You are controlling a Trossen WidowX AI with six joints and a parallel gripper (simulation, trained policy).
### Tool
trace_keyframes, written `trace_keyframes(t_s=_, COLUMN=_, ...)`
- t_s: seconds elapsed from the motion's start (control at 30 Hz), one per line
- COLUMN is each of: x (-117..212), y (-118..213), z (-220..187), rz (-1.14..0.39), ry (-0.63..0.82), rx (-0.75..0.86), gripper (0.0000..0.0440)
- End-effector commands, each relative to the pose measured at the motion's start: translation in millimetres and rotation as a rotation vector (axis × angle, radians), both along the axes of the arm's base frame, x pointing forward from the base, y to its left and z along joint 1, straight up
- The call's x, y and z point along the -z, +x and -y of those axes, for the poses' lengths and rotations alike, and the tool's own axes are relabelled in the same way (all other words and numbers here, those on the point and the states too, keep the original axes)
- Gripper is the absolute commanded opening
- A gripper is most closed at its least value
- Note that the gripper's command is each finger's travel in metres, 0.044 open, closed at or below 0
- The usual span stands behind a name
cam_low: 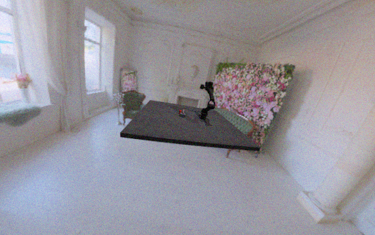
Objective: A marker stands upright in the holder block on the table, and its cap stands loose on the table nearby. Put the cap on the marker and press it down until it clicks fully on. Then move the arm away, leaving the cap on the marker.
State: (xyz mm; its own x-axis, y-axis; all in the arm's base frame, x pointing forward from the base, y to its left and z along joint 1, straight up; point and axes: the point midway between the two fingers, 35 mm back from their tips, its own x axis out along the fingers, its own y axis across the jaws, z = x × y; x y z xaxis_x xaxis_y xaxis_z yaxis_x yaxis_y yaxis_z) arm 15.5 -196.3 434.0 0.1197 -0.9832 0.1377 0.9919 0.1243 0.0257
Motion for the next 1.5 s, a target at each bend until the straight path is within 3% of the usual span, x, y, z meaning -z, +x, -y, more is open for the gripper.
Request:
trace_keyframes(t_s=0.0, x=6, y=5, z=7, rz=-0.013, ry=0.043, rx=-0.024, gripper=0.0317)
trace_keyframes(t_s=1.47, x=80, y=70, z=54, rz=-0.167, ry=0.49, rx=-0.278, gripper=0.0317)
